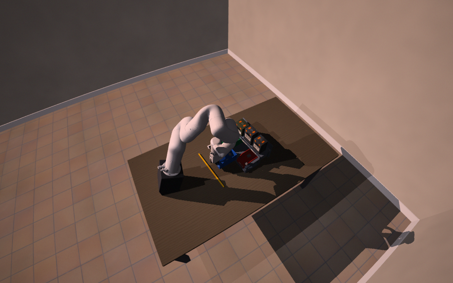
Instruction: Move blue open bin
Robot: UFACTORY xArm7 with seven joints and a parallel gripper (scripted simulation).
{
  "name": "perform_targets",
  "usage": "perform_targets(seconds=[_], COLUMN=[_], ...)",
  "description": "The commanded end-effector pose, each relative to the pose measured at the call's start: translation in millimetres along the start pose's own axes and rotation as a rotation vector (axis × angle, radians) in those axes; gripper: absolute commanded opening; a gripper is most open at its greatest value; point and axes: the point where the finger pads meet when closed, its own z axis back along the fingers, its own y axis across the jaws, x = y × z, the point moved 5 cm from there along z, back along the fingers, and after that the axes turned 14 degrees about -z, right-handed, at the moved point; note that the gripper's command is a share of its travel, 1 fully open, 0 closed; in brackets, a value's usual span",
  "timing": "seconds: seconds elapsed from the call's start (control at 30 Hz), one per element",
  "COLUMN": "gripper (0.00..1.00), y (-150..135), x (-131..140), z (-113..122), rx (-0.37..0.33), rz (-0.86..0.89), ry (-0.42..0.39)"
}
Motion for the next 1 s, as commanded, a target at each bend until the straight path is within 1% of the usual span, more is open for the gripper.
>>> perform_targets(seconds=[0.0, 0.73, 0.97], gripper=[0.0, 0.0, 0.0], y=[-1.1, 3.5, 3.7], x=[0.7, -0.5, -0.5], z=[0.5, 0.5, -7.5], rx=[0.021, 0.021, 0.021], rz=[-0.002, -0.002, -0.002], ry=[0.007, 0.007, 0.007])
